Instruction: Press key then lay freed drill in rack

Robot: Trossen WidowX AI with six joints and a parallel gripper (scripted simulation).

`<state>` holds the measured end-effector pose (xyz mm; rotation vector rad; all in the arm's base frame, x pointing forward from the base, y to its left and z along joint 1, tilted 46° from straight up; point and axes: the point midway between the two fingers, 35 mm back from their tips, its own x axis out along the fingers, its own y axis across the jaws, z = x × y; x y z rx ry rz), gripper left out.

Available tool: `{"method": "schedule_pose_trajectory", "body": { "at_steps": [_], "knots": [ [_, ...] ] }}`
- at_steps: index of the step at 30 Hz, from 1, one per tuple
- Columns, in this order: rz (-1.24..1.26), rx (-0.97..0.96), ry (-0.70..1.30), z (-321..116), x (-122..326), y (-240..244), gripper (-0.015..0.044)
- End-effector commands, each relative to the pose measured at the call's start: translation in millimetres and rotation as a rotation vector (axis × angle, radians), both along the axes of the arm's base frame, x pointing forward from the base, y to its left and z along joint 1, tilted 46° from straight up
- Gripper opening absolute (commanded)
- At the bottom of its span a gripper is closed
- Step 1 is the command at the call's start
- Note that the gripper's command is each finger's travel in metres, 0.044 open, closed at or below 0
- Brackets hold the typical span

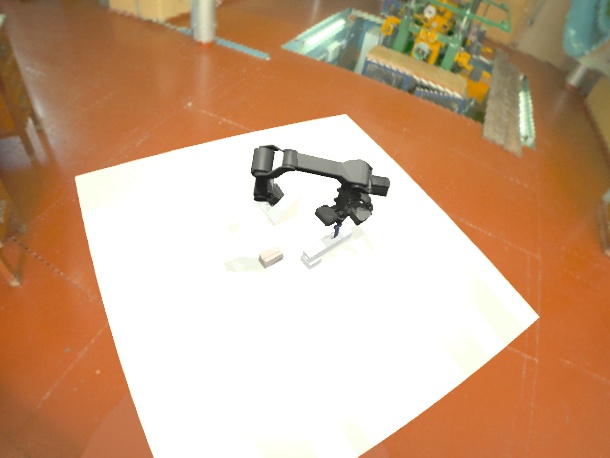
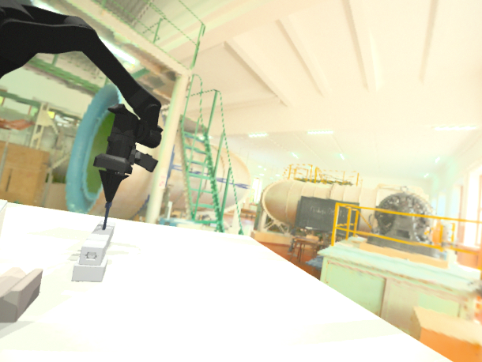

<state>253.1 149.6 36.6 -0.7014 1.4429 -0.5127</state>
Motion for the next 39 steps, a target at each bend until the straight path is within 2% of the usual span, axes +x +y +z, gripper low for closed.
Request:
{"method": "schedule_pose_trajectory", "body": {
  "at_steps": [1,39],
  "knots": [
    [0.006,-0.006,0.002,-2.4,1.1,-4.9,0.0000],
    [0.007,-0.006,0.002,-12.2,-0.3,-10.7,0.0000]
  ]
}}
